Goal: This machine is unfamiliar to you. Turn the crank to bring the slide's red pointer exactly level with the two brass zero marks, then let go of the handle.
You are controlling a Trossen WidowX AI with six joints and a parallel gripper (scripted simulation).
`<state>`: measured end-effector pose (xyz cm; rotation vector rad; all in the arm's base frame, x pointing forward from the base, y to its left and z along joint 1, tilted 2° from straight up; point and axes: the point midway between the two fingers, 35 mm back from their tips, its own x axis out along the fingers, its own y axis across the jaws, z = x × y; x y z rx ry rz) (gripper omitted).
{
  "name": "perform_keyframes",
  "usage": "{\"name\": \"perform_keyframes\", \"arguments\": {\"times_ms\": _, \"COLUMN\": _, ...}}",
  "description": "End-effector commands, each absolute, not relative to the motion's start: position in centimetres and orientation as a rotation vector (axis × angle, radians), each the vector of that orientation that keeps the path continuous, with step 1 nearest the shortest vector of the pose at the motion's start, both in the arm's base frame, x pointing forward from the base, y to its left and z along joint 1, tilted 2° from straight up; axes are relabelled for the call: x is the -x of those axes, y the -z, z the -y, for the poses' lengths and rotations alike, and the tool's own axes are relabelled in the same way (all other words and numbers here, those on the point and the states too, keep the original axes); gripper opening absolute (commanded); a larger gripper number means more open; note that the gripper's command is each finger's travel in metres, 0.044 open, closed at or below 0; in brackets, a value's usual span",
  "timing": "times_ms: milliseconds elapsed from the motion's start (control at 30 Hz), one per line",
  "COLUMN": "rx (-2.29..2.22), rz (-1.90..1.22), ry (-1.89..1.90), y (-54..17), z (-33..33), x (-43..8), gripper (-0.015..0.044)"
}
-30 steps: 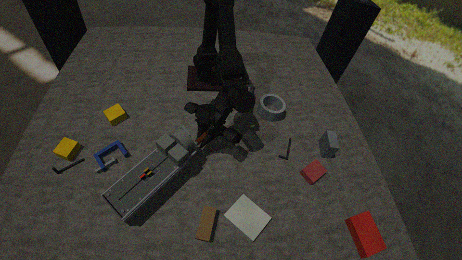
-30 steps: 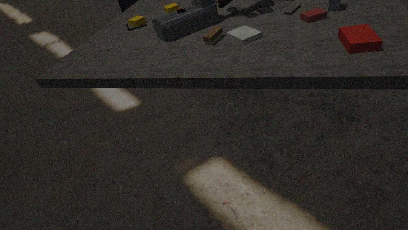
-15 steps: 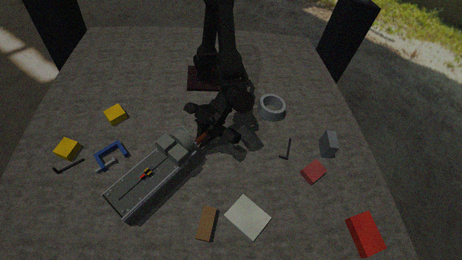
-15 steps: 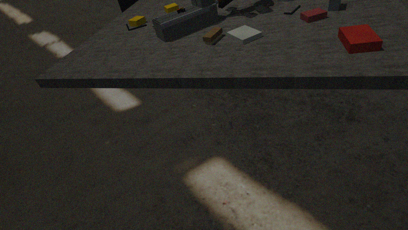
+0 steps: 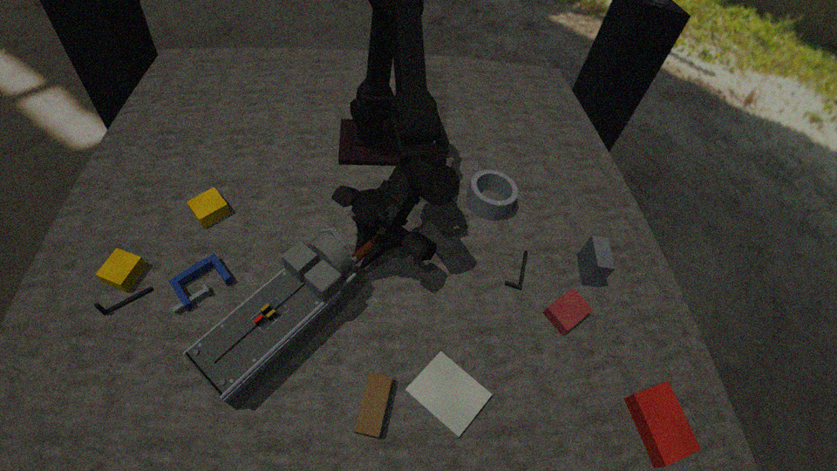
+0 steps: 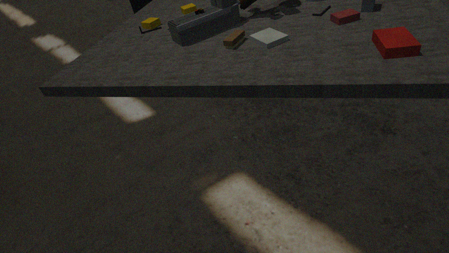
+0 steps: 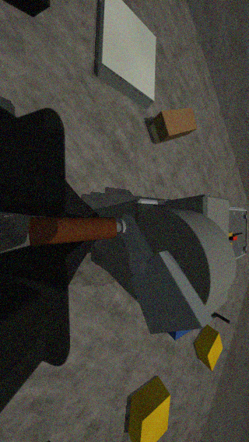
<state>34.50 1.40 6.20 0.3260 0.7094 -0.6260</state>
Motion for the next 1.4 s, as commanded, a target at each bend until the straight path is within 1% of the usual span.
{"name": "perform_keyframes", "arguments": {"times_ms": 0, "rx": -0.318, "rz": -0.729, "ry": 0.637, "y": -5.47, "z": -0.92, "x": -34.15, "gripper": 0.0000}}
{"name": "perform_keyframes", "arguments": {"times_ms": 1367, "rx": -0.317, "rz": -0.729, "ry": 0.637, "y": -5.20, "z": -0.60, "x": -33.92, "gripper": 0.0000}}
